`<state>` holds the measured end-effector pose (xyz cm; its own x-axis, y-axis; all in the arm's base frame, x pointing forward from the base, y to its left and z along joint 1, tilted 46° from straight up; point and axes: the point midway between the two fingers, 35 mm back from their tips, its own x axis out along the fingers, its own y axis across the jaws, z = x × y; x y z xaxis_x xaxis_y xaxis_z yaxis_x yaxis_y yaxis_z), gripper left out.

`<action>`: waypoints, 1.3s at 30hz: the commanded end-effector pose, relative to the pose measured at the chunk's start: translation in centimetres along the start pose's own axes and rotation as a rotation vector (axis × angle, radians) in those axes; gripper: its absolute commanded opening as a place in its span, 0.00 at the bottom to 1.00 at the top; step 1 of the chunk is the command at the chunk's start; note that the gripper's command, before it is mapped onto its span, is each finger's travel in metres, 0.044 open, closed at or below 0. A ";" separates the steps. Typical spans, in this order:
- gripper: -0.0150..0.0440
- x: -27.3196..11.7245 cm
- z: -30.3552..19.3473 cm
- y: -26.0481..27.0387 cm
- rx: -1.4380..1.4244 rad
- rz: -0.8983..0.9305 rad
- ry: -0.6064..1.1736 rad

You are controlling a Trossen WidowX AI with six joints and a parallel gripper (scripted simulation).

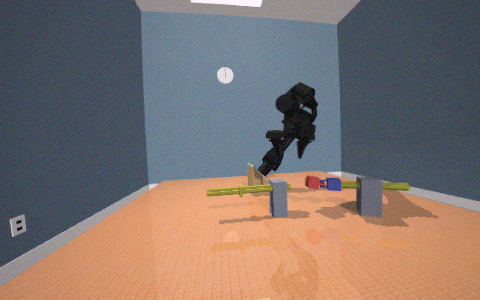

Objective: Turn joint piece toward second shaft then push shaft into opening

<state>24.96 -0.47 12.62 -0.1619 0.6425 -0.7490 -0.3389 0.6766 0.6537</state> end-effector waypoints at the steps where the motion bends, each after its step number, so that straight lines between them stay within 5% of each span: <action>1: 1.00 0.1 0.0 0.0 0.126 -0.010 0.005; 39: 1.00 1.2 0.1 0.2 1.182 -0.080 -0.007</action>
<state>24.82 0.46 11.94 -0.1730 0.5906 -0.7882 0.6512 0.6690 0.3584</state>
